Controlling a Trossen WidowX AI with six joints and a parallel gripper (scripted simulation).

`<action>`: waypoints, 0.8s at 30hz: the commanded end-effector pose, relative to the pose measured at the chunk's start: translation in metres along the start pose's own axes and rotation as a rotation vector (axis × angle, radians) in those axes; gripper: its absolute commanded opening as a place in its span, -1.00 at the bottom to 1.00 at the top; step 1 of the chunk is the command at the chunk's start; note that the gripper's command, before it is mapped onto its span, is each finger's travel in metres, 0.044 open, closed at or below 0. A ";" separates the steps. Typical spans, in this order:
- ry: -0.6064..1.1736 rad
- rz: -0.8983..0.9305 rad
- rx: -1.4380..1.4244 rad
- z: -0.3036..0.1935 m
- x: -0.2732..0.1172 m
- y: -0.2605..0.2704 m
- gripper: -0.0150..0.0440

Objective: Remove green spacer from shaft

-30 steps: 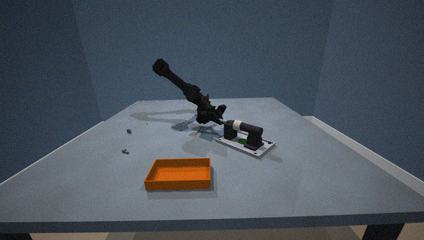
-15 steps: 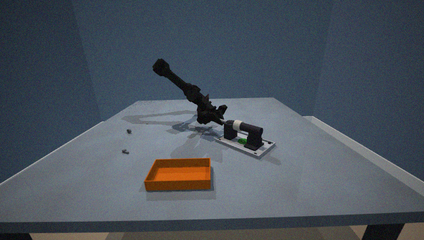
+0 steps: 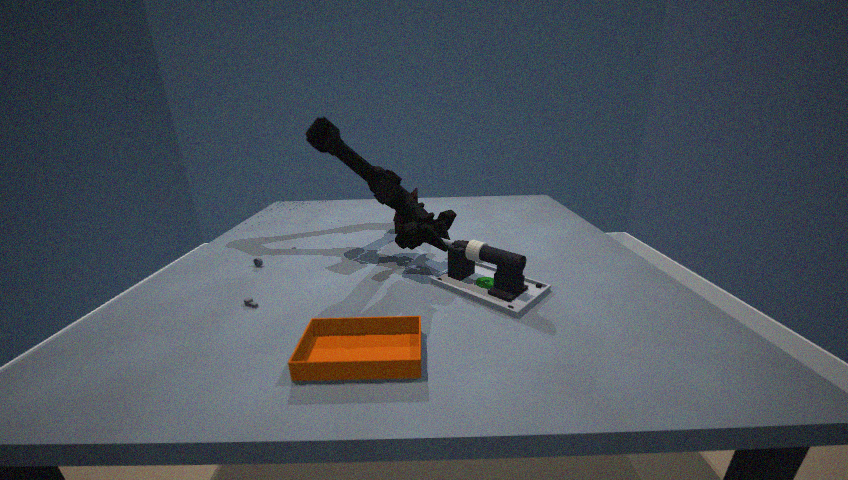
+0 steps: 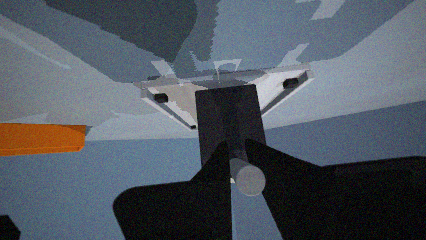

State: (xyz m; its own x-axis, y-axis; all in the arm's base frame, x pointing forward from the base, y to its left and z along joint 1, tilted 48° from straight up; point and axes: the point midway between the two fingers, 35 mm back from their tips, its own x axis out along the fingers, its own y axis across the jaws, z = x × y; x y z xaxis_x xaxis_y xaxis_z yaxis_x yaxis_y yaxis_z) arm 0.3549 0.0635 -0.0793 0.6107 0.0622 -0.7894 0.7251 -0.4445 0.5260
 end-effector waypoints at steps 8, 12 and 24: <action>0.002 -0.002 0.002 -0.003 0.005 0.000 -0.49; 0.002 -0.002 0.002 -0.004 0.006 0.000 -0.49; 0.002 -0.002 0.002 -0.006 0.010 0.000 -0.49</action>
State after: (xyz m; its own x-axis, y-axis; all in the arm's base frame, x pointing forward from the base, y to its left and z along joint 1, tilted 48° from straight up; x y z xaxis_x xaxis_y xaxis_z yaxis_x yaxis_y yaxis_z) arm 0.3614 0.0682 -0.0840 0.6111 0.0626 -0.7891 0.7249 -0.4447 0.5261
